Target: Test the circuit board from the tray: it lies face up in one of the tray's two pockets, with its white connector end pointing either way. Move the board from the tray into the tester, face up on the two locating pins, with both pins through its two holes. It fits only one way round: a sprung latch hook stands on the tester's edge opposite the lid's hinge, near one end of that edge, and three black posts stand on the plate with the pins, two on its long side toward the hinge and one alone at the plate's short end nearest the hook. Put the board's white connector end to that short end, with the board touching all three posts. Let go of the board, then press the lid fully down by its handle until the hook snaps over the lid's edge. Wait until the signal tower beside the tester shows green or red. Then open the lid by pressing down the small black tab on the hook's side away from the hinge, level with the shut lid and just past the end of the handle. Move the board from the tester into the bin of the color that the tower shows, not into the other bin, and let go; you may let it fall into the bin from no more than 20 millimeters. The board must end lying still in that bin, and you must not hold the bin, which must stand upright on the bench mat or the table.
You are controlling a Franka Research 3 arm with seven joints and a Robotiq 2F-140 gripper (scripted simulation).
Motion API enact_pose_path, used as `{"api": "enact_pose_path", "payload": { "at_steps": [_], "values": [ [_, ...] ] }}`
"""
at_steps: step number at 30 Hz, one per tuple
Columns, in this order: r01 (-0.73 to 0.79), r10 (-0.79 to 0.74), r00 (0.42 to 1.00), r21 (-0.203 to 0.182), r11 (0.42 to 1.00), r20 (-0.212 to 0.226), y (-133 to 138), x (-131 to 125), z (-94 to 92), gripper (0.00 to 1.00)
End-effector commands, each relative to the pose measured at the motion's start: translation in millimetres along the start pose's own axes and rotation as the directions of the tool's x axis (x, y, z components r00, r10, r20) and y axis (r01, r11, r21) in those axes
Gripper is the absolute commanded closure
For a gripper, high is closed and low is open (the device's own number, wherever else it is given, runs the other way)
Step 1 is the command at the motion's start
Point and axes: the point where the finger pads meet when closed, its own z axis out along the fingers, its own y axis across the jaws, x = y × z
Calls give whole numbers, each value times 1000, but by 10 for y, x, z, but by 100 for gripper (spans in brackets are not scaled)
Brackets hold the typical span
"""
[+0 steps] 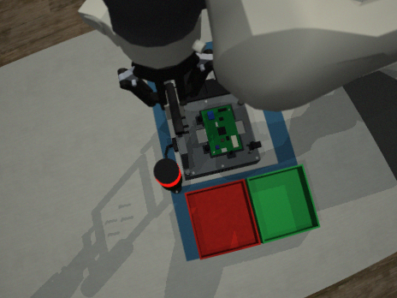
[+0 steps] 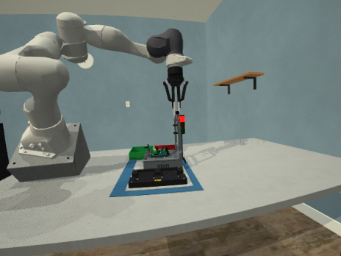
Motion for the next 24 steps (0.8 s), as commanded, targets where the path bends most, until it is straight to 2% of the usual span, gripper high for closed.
{"api": "enact_pose_path", "payload": {
  "at_steps": [1, 10, 19, 24],
  "values": [
    [1, -1, 1000, 1, 1000, 1, 5, -11, 6, 100],
    [1, -1, 1000, 1, 1000, 1, -21, -11, 5, 100],
    [1, -1, 1000, 1, 1000, 1, -287, -11, 14, 100],
    [1, -1, 1000, 1, 1000, 1, -328, -11, 18, 100]
  ]
}}
